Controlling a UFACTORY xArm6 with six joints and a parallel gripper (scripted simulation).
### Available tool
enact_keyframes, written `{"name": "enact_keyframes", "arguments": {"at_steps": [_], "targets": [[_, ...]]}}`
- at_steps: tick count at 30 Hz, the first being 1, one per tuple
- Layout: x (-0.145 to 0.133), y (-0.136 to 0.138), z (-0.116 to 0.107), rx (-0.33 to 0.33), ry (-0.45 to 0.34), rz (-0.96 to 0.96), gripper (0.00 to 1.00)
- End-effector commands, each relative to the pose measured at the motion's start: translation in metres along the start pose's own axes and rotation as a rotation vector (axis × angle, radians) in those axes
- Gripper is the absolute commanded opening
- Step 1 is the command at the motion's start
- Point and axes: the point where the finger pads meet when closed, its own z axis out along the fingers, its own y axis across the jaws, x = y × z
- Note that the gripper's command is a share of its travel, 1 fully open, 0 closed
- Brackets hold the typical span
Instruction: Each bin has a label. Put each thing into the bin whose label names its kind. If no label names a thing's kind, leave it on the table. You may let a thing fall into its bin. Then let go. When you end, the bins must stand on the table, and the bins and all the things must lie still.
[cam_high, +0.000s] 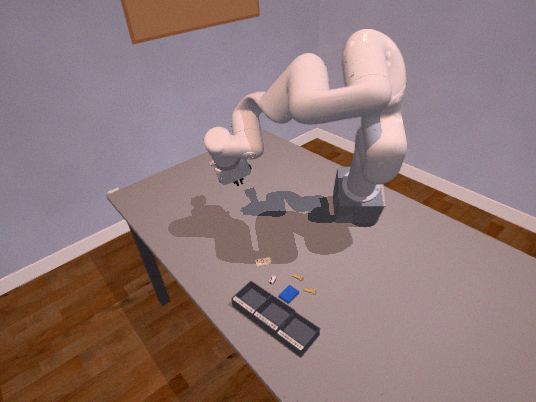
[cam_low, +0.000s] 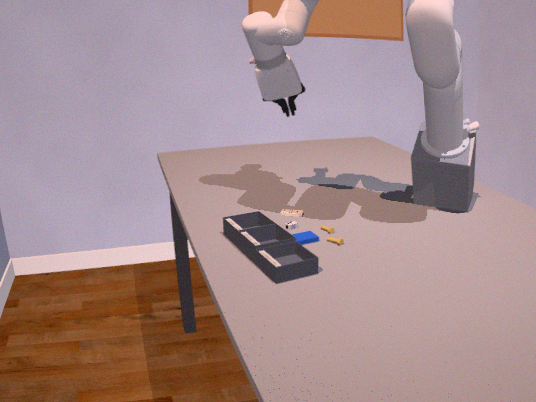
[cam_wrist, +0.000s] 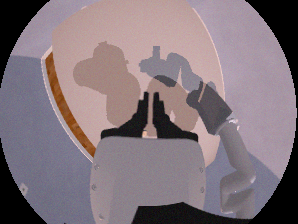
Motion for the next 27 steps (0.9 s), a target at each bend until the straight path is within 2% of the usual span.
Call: {"name": "enact_keyframes", "arguments": {"at_steps": [1, 9, 14, 25, 27], "targets": [[-0.013, -0.001, -0.010, 0.023, -0.032, -0.107, 0.07], [-0.042, 0.000, -0.027, 0.071, -0.074, -0.335, 0.07], [-0.052, 0.000, -0.032, 0.090, -0.086, -0.411, 0.07], [-0.093, 0.005, -0.053, 0.177, -0.129, -0.718, 0.07], [-0.093, 0.005, -0.053, 0.177, -0.129, -0.718, 0.07]]}}
